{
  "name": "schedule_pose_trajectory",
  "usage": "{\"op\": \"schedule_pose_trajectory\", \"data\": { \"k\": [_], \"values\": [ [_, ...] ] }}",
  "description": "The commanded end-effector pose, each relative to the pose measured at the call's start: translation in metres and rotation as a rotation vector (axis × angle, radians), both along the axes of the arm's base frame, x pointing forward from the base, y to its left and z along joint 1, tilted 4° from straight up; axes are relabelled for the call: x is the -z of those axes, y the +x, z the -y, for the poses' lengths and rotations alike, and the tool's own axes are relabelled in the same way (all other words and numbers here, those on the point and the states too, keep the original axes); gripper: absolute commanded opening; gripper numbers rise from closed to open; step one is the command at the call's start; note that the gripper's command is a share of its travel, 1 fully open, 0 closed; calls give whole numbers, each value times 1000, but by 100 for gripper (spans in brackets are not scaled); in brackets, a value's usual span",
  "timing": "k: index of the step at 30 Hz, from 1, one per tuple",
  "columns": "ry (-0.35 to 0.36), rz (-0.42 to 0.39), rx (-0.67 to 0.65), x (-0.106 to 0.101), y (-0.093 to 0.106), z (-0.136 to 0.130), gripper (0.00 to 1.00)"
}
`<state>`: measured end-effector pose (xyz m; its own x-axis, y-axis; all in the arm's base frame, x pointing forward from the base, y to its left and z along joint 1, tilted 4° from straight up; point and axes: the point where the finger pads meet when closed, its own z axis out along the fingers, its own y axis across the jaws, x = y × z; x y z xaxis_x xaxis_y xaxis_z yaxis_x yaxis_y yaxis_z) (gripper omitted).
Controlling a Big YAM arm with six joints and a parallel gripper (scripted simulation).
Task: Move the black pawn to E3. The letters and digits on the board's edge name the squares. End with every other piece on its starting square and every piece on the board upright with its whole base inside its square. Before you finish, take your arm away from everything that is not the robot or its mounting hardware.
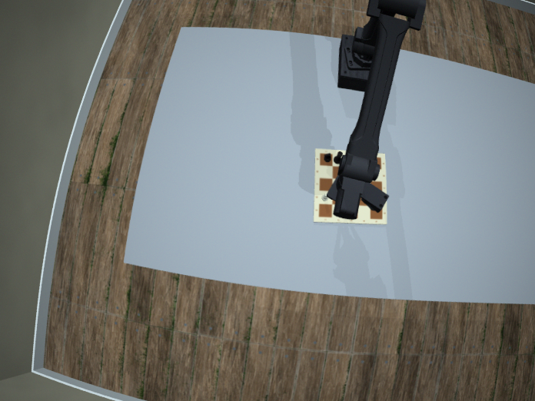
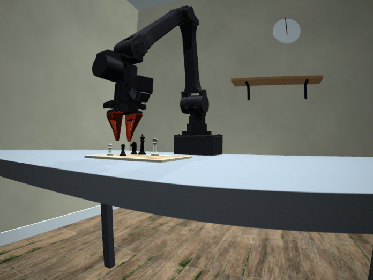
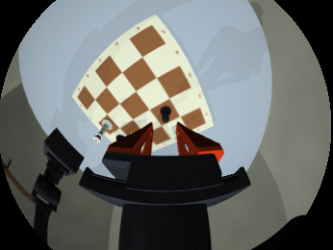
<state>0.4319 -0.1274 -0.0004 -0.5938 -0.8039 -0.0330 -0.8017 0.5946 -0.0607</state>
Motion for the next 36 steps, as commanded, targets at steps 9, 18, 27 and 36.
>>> {"op": "schedule_pose_trajectory", "data": {
  "k": [9, 18, 27, 36],
  "values": [
    [-15, 60, 1, -22, 23, 15, 34],
    [-15, 60, 1, -22, 23, 15, 34],
    [-15, 60, 2, -22, 23, 15, 34],
    [-15, 60, 2, -22, 23, 15, 34]
  ]
}}
